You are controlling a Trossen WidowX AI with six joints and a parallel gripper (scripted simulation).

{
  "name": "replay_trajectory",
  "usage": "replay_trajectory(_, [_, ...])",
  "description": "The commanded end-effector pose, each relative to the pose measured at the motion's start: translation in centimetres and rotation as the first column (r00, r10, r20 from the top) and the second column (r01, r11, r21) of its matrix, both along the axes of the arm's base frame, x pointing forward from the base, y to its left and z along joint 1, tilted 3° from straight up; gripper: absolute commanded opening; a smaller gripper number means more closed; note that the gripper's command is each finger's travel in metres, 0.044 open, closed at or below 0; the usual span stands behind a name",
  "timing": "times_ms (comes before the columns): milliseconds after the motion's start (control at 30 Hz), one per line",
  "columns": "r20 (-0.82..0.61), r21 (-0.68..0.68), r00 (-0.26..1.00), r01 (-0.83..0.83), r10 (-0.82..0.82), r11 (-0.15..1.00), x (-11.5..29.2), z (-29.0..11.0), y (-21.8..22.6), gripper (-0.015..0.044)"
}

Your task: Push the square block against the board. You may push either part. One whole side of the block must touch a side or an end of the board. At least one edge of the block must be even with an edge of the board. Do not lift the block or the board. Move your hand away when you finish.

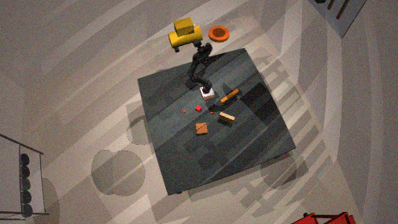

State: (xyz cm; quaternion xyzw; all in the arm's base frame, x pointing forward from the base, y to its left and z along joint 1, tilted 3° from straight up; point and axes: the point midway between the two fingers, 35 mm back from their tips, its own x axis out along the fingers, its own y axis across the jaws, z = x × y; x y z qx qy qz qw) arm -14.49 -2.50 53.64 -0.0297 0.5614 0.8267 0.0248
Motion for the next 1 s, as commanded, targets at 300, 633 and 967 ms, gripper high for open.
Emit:
replay_trajectory(300, [0.057,-0.072,0.979,0.201,-0.197,0.977,-0.2,-1.1,6.4,0.0138])
replay_trajectory(633, [0.167,-0.160,0.870,0.488,-0.464,0.858,2.0,-3.8,15.7,0.0000])
replay_trajectory(967, [0.300,-0.251,0.692,0.721,-0.657,0.646,7.0,-7.7,23.5,0.0000])
